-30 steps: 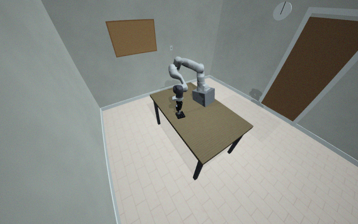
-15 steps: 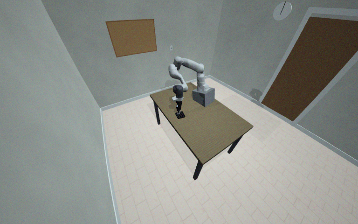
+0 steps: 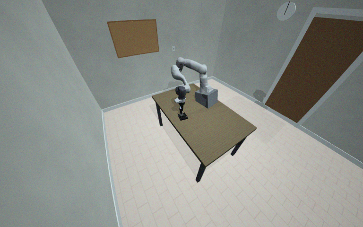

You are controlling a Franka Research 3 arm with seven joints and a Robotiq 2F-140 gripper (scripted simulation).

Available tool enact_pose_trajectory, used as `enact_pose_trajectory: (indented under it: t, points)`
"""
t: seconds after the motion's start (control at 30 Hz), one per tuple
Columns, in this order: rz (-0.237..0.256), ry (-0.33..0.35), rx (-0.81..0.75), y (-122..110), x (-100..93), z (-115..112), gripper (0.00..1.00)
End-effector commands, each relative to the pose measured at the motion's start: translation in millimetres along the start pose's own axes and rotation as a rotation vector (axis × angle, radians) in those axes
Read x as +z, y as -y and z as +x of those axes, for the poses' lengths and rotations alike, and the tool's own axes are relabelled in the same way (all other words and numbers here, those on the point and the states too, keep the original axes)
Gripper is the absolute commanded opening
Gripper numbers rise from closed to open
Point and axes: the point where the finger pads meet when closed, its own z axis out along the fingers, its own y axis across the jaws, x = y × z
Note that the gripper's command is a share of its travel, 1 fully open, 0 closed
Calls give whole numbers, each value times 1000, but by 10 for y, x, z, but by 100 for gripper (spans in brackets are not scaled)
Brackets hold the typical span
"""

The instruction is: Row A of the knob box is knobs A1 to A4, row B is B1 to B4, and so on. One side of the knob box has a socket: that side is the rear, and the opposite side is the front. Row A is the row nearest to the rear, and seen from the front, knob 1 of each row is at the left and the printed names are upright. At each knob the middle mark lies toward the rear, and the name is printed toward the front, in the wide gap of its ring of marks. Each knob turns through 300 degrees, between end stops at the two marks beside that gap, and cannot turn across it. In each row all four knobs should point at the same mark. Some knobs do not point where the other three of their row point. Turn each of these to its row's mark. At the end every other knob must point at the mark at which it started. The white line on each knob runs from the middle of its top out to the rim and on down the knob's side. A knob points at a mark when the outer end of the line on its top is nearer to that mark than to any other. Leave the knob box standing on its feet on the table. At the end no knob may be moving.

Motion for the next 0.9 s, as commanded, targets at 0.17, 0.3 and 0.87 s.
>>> enact_pose_trajectory:
  t: [0.17, 0.3, 0.87]
  points:
    - [-1, 7, -225, 3, 1, -2, 5]
    - [-1, 7, -282, 3, 1, -2, 5]
    - [0, 7, -515, 3, 1, -2, 5]
